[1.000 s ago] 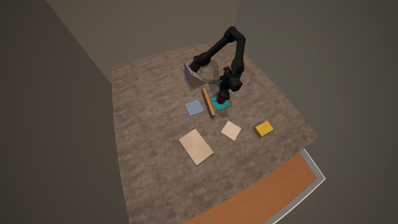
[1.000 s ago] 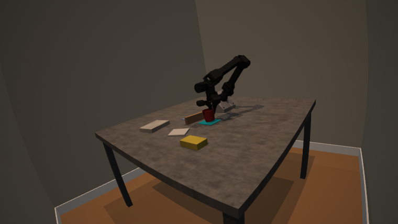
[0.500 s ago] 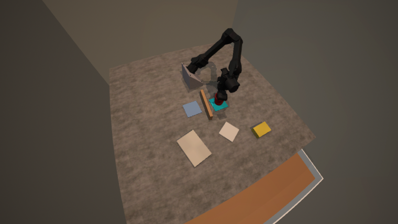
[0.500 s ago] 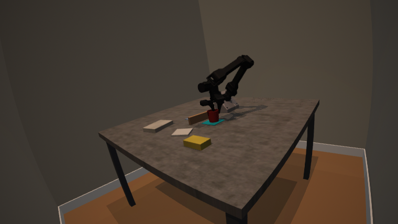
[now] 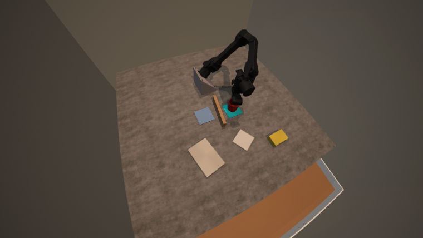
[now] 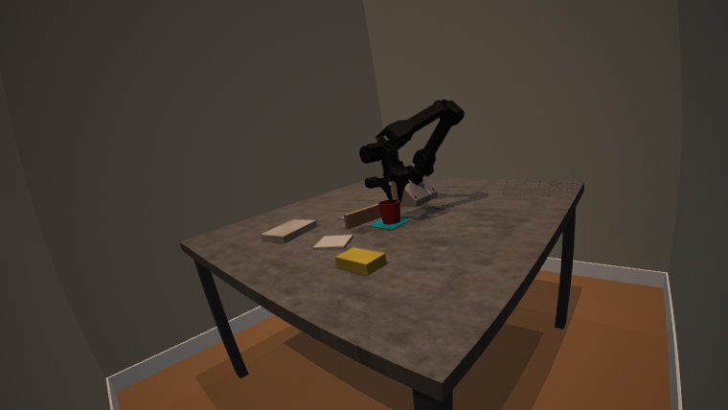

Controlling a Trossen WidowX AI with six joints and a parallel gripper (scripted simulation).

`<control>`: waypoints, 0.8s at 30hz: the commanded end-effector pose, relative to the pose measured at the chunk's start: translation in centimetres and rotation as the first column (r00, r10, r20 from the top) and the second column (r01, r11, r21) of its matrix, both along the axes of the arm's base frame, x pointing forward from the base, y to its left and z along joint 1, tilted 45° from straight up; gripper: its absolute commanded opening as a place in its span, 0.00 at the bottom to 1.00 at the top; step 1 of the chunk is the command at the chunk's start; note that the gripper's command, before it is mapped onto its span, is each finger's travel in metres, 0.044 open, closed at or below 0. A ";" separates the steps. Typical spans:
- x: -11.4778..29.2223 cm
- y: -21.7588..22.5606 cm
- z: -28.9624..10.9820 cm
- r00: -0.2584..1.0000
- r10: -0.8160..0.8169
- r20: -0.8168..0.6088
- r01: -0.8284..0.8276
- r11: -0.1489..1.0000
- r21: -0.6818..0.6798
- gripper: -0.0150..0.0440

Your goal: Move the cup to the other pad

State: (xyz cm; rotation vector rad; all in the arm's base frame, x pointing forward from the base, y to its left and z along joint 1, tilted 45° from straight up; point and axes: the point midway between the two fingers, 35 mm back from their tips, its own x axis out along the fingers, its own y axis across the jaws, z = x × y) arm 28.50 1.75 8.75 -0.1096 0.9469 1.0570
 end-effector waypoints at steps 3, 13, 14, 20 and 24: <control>-0.1 -0.7 0.6 1.000 0.001 0.005 -0.001 1.000 -0.006 0.47; -0.4 -1.7 1.7 1.000 -0.001 0.004 0.001 1.000 -0.003 0.47; -0.4 -1.8 1.8 1.000 -0.001 0.004 0.001 1.000 -0.003 0.47; -0.5 -1.7 1.7 1.000 -0.003 0.000 0.003 1.000 0.004 0.60; -0.5 -1.7 1.7 1.000 -0.003 0.000 0.003 1.000 0.004 0.78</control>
